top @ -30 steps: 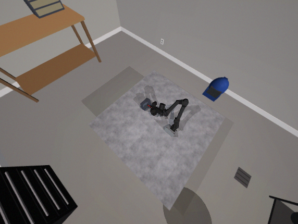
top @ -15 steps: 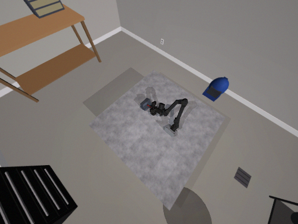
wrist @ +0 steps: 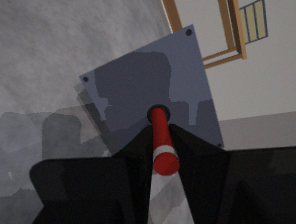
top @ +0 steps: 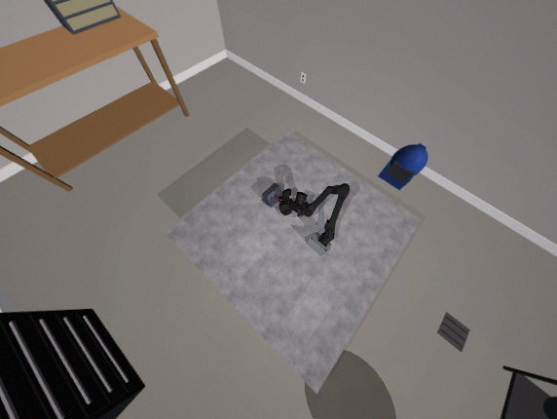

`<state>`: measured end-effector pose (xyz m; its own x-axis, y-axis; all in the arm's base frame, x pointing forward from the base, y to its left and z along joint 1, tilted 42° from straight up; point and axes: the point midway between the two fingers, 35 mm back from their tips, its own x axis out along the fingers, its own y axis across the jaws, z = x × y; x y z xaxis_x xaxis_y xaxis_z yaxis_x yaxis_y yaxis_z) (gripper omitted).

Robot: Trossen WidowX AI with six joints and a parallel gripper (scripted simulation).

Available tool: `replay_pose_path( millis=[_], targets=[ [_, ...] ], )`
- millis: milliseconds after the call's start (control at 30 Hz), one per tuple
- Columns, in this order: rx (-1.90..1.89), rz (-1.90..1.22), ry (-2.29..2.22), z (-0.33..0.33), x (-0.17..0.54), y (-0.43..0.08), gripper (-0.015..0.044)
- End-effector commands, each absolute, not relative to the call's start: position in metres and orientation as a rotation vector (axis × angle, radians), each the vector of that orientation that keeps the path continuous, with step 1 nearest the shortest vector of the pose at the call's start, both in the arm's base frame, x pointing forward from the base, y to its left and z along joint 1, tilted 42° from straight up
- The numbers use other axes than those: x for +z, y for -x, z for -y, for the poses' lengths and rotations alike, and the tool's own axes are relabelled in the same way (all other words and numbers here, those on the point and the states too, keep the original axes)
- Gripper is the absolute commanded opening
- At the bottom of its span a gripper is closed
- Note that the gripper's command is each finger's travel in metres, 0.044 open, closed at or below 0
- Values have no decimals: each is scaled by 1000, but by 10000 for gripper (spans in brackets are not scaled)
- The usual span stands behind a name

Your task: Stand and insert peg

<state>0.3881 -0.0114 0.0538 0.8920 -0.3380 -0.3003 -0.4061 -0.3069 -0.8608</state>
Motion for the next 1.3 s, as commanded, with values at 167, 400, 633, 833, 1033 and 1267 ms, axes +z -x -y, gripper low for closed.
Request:
replay_pose_path(
  millis=[167, 400, 633, 833, 1033, 1267],
  targets=[
    [78, -541, 1925, 12, 53, -394, 0],
    [77, -541, 1925, 14, 51, -397, 0],
    [77, -541, 1925, 15, 50, -401, 0],
    [77, -541, 1925, 16, 50, -403, 0],
    [73, -546, 1919, 16, 50, -403, 0],
    [73, -546, 1919, 16, 50, -403, 26]
  ],
)
